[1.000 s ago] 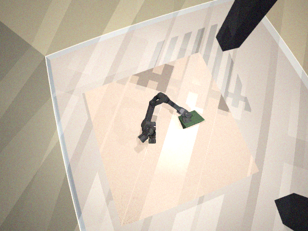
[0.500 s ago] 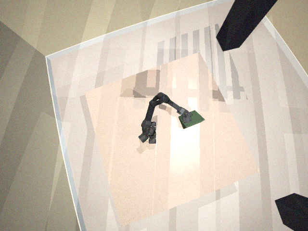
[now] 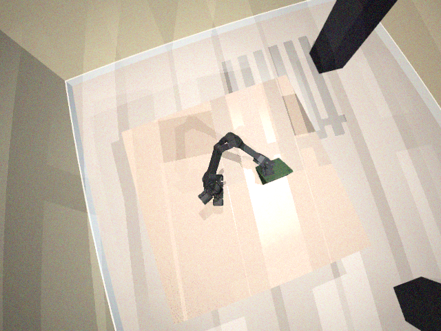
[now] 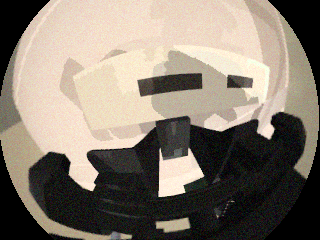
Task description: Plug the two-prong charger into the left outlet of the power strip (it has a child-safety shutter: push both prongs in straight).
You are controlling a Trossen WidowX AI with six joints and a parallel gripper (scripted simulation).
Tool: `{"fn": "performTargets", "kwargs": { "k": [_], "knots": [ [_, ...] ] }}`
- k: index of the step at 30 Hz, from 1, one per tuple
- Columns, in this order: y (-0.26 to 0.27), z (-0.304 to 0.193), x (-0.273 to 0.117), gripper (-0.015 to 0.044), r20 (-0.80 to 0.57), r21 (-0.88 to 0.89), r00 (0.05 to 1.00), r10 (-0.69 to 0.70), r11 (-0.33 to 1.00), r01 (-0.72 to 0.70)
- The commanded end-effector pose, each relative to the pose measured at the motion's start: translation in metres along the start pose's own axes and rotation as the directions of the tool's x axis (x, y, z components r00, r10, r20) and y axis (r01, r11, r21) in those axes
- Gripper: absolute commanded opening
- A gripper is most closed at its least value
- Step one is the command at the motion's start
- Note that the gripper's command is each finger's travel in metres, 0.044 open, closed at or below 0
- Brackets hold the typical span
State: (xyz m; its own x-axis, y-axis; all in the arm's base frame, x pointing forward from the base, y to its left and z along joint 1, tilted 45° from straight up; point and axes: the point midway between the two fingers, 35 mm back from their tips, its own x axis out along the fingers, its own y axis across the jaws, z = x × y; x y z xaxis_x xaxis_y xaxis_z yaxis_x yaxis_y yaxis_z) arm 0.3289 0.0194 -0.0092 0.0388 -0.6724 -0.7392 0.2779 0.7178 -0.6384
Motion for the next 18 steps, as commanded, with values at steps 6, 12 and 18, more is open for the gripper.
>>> {"fn": "performTargets", "kwargs": {
  "k": [6, 12, 18],
  "knots": [
    [0.0001, -0.0022, 0.0001, 0.0, 0.008, 0.0, 1.0, -0.001, 1.0, 0.001],
    [0.0001, -0.0034, 0.0002, 0.0, 0.009, 0.0, 1.0, -0.001, 1.0, 0.001],
    [0.0001, -0.0047, 0.0003, 0.0, 0.009, -0.001, 1.0, -0.001, 1.0, 0.001]
  ]
}}
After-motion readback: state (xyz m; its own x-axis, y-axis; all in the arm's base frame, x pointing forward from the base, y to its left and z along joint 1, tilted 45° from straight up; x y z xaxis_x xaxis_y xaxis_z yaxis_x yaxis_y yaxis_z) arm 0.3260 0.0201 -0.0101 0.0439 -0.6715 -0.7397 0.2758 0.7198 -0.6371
